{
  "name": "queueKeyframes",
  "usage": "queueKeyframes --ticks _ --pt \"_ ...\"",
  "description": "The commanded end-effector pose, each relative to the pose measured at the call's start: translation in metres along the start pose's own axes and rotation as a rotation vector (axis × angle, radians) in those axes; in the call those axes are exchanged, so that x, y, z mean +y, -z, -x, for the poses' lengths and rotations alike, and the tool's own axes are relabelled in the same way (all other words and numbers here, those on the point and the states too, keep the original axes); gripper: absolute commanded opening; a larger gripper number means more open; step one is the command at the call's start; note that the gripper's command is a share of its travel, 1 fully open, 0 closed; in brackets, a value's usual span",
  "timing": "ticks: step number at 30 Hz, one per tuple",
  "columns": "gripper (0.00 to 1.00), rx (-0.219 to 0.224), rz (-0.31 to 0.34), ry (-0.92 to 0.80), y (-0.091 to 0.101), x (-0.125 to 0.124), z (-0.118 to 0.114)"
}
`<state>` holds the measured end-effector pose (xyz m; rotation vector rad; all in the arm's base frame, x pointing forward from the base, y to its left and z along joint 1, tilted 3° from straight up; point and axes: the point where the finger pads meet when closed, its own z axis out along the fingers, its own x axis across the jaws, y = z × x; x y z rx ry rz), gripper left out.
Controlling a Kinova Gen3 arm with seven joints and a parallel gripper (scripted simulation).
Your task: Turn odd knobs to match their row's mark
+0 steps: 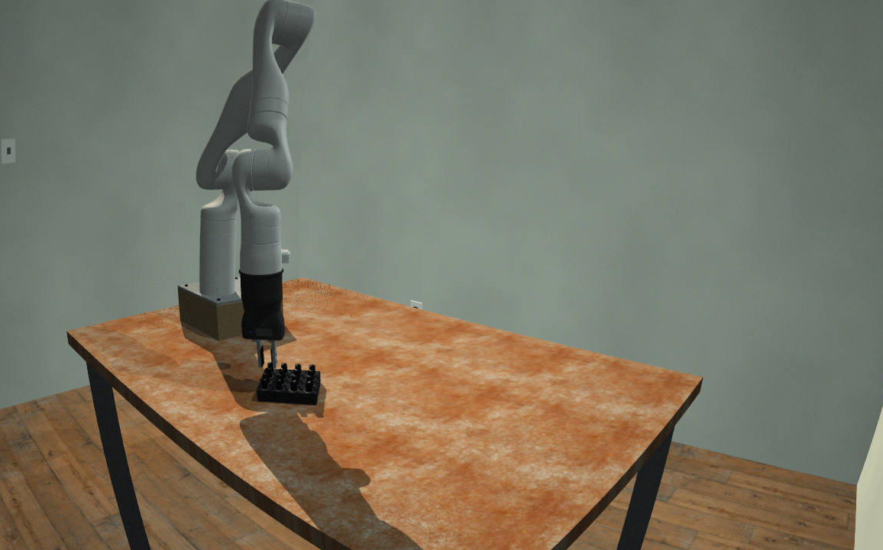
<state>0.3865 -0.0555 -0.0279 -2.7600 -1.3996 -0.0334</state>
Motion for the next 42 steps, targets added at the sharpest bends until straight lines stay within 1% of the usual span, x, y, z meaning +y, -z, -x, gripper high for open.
queueKeyframes --ticks 1,12,31,42 --pt "0.46 0.001 0.002 0.0 0.001 0.001 0.0" --pt "0.46 0.001 0.002 0.0 0.0 0.001 0.0" --pt "0.46 0.001 0.002 0.0 -0.012 0.001 0.0" --pt "0.46 0.001 0.002 0.0 -0.013 0.001 0.0"
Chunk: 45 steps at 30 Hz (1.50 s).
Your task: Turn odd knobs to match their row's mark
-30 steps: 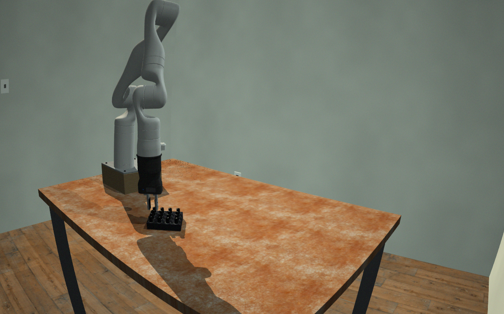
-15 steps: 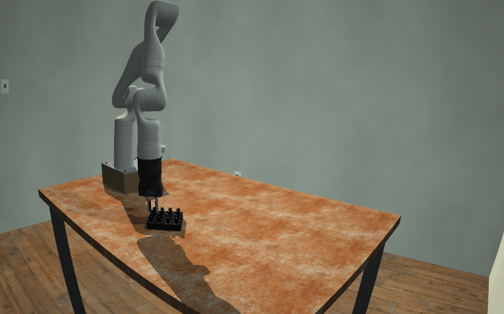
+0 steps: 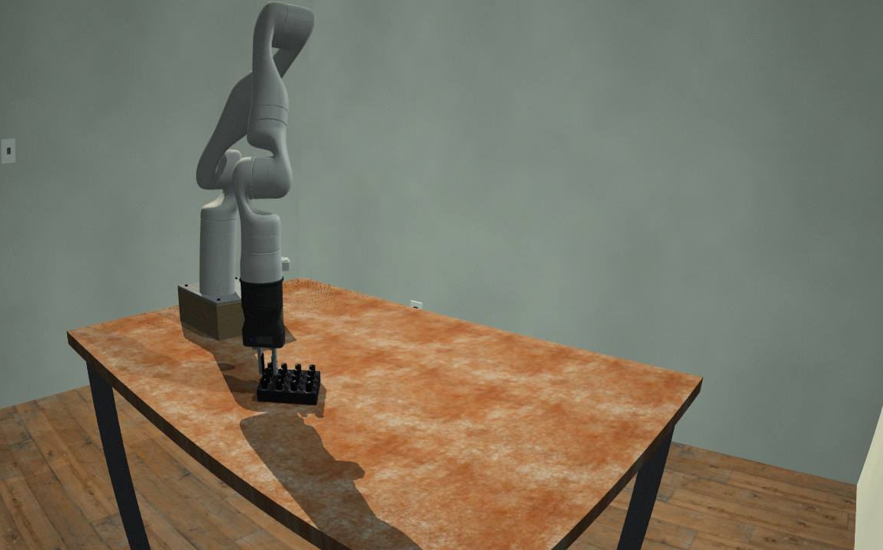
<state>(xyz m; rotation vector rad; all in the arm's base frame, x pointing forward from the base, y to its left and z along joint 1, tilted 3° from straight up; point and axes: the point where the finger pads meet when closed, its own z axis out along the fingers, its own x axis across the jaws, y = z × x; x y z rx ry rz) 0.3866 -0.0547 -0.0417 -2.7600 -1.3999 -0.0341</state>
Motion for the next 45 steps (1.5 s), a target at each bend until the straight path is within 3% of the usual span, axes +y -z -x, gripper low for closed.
queueKeyframes --ticks 1,32,33,45 --pt "0.46 0.001 0.001 0.0 0.0004 0.0005 -0.0001" --pt "0.46 0.001 0.001 0.0 0.0004 0.0005 -0.0001" --pt "0.3 0.001 0.001 0.0 0.0004 0.0005 -0.0001" --pt "0.3 0.001 0.001 0.0 0.0004 0.0005 -0.0001"
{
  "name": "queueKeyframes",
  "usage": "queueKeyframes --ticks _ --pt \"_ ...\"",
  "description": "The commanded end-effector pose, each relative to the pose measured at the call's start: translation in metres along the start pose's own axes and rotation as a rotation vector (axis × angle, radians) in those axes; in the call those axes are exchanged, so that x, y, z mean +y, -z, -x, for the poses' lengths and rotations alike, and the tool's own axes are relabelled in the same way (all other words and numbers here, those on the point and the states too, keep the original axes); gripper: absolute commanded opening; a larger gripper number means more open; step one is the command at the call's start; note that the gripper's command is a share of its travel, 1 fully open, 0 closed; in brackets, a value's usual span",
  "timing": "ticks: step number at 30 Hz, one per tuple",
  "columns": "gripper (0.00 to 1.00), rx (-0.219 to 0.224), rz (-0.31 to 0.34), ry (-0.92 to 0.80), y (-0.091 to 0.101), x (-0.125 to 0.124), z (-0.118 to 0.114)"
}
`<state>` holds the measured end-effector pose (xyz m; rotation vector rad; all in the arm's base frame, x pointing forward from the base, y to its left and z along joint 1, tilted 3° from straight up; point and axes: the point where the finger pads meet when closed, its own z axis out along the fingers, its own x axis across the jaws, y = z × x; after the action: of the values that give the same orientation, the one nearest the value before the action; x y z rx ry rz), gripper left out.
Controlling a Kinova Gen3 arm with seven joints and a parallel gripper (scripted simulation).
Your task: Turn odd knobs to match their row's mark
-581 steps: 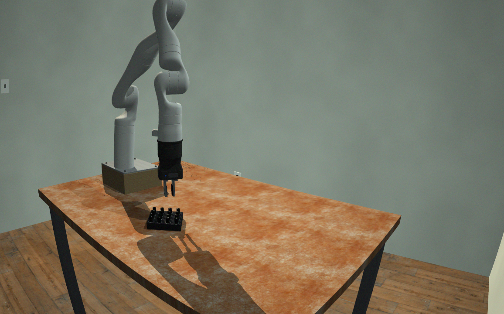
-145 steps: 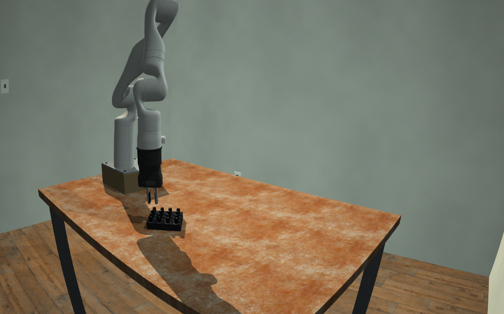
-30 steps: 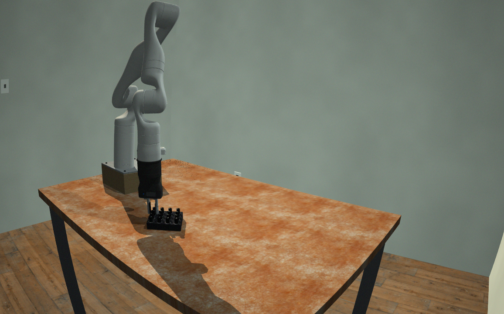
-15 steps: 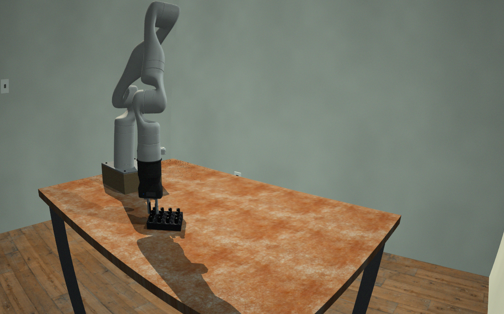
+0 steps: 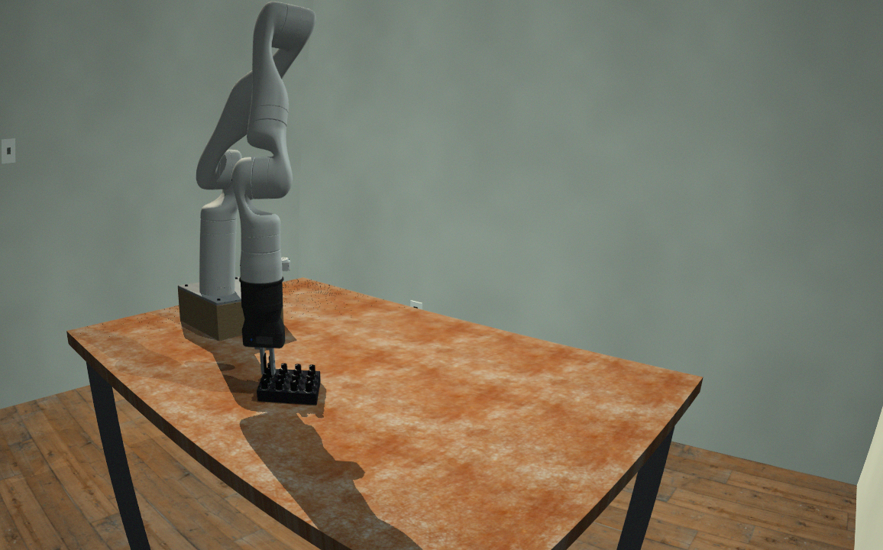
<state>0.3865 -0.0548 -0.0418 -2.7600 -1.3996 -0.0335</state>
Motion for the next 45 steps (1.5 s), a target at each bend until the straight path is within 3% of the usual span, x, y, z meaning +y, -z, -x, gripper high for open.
queueKeyframes --ticks 1,33,45 --pt "0.3 0.001 0.002 0.0 0.0006 0.0006 -0.0003" --pt "0.3 0.001 0.002 0.022 0.0006 0.0006 -0.0003" --pt "0.3 0.001 0.002 0.129 0.0006 0.0006 -0.0003"
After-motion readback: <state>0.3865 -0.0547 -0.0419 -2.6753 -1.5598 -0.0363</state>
